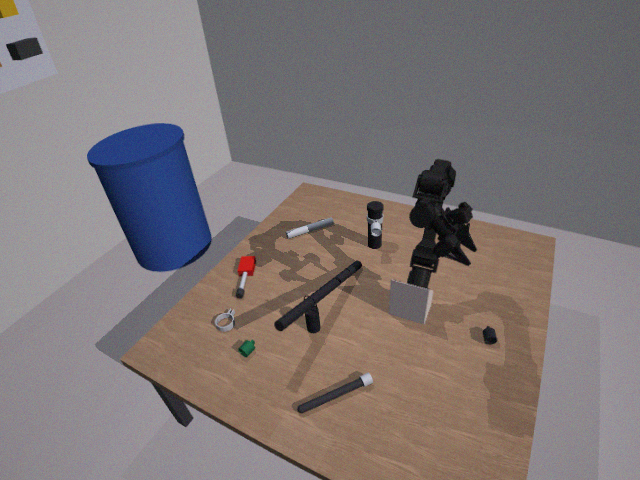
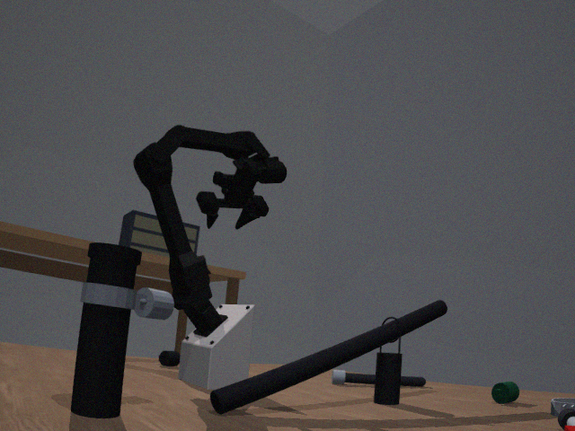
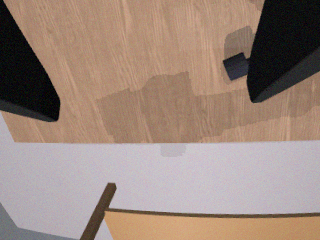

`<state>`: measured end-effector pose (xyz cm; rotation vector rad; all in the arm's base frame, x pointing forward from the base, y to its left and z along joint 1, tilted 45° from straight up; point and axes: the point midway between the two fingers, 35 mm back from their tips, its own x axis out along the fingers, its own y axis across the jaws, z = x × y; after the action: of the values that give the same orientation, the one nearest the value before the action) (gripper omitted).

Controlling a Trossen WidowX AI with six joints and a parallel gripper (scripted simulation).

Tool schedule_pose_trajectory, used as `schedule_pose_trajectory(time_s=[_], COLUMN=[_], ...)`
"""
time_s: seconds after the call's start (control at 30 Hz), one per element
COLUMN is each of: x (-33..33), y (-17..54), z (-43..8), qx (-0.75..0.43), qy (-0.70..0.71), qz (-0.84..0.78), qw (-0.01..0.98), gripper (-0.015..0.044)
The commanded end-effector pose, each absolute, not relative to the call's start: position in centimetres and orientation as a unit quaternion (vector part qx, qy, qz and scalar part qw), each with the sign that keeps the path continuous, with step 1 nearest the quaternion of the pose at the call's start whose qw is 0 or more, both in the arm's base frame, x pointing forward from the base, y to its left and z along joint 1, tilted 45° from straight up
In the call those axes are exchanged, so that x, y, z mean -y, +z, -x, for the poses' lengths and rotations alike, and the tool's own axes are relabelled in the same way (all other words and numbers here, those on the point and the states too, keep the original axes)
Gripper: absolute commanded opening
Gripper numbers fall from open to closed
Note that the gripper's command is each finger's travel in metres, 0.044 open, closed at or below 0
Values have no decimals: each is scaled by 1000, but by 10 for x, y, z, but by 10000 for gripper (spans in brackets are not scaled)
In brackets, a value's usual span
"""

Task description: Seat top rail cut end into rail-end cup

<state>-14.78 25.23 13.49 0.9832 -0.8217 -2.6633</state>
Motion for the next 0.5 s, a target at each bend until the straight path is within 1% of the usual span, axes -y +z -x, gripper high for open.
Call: schedule_pose_trajectory(time_s=[0.0,0.03,0.13,0.33,0.47], x=[-253,-253,-254,-245,-233], y=[134,130,112,85,79], z=[146,138,96,-1,-53], qx=[282,296,375,519,570], qy=[-894,-885,-824,-637,-512], qz=[-336,-350,-425,-527,-547], qw=[89,77,-4,-216,-338], gripper=[426,440,440,440,440])
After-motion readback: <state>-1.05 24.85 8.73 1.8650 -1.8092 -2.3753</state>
